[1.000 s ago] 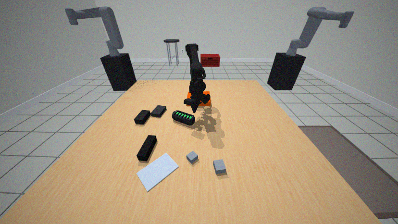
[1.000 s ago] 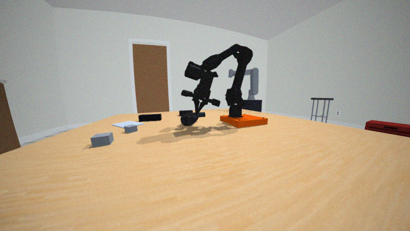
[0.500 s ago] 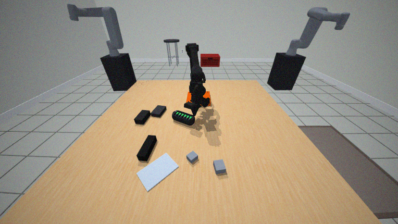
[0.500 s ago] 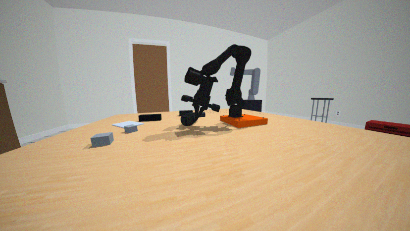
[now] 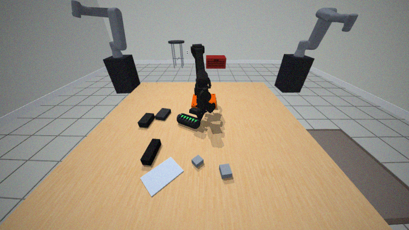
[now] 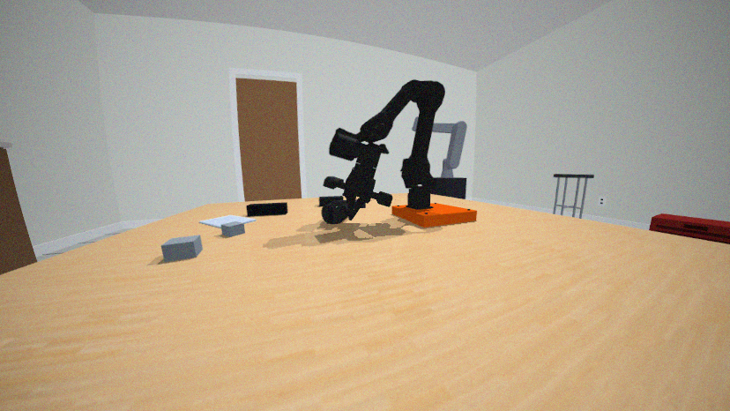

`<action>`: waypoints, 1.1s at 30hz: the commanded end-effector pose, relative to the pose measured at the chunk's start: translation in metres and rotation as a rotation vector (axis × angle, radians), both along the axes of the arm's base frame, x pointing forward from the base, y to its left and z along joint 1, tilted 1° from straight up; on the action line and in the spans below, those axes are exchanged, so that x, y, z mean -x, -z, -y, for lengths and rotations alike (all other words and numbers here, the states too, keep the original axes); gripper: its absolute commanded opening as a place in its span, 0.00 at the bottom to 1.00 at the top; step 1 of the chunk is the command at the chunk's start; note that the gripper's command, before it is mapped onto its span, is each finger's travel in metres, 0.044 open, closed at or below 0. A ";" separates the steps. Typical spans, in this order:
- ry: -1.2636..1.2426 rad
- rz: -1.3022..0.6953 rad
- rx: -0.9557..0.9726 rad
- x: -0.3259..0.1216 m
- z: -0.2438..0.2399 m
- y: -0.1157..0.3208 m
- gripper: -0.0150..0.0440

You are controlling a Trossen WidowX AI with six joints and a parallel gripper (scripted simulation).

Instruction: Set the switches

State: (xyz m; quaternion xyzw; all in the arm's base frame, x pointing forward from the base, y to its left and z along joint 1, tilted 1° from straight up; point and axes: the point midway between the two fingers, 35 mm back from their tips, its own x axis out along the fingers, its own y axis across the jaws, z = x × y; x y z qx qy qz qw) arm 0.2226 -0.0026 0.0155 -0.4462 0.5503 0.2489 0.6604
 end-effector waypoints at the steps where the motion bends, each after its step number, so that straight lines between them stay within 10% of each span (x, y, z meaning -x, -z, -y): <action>1: -0.001 -0.011 0.006 0.002 0.001 0.004 0.25; 33: -0.001 -0.010 0.006 -0.009 0.008 0.004 0.25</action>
